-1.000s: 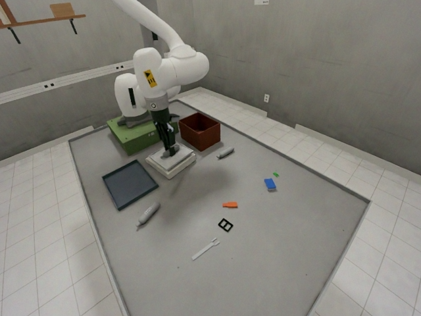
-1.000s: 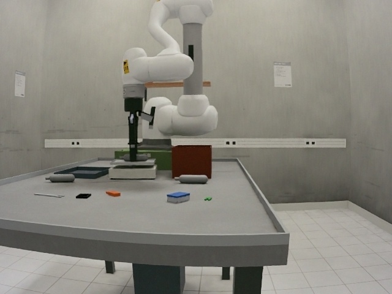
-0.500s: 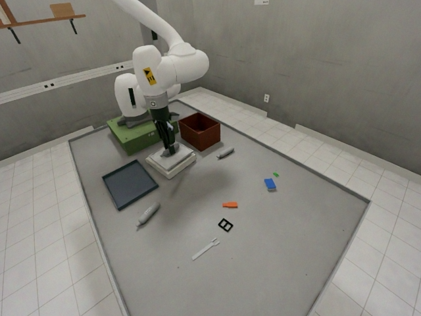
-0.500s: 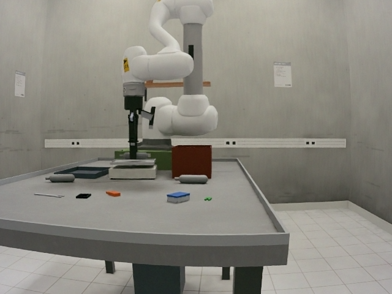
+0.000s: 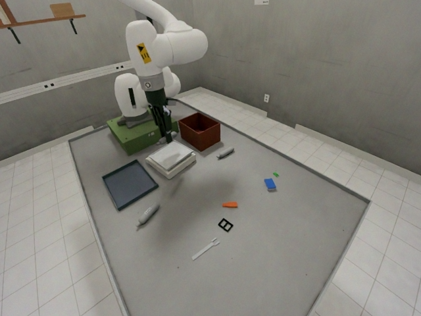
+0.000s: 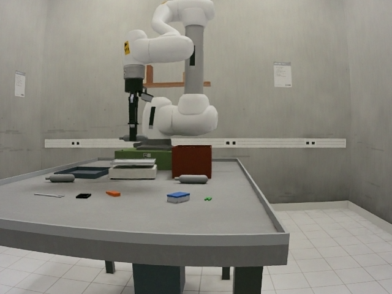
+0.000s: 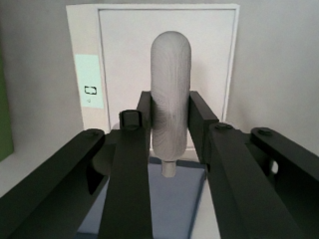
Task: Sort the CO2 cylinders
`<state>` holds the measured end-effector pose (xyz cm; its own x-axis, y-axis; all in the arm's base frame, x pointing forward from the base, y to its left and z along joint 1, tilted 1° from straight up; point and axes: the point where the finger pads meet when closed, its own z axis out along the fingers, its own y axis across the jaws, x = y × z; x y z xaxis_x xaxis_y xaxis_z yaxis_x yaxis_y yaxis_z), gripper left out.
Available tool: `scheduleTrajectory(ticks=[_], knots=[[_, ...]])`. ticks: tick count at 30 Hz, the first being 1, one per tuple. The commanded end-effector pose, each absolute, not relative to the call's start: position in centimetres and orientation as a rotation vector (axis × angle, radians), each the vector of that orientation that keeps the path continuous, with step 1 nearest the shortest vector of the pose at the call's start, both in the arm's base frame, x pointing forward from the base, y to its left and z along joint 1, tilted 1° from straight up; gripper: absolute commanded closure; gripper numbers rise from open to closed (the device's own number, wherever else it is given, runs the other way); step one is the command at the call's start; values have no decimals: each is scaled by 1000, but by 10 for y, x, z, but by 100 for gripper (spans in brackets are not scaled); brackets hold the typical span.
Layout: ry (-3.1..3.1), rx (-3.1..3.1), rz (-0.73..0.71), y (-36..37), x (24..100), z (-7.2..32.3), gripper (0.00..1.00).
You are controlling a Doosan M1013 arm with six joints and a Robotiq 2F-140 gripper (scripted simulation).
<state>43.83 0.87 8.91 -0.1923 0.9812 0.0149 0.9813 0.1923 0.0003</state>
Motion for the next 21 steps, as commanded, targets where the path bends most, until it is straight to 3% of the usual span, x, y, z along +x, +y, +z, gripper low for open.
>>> scheduleTrajectory(ticks=[1, 21], knots=[[-2417, -1990, -17, 9, 439, 108, 90], [-2417, -1990, -16, 34, 437, 119, 90]])
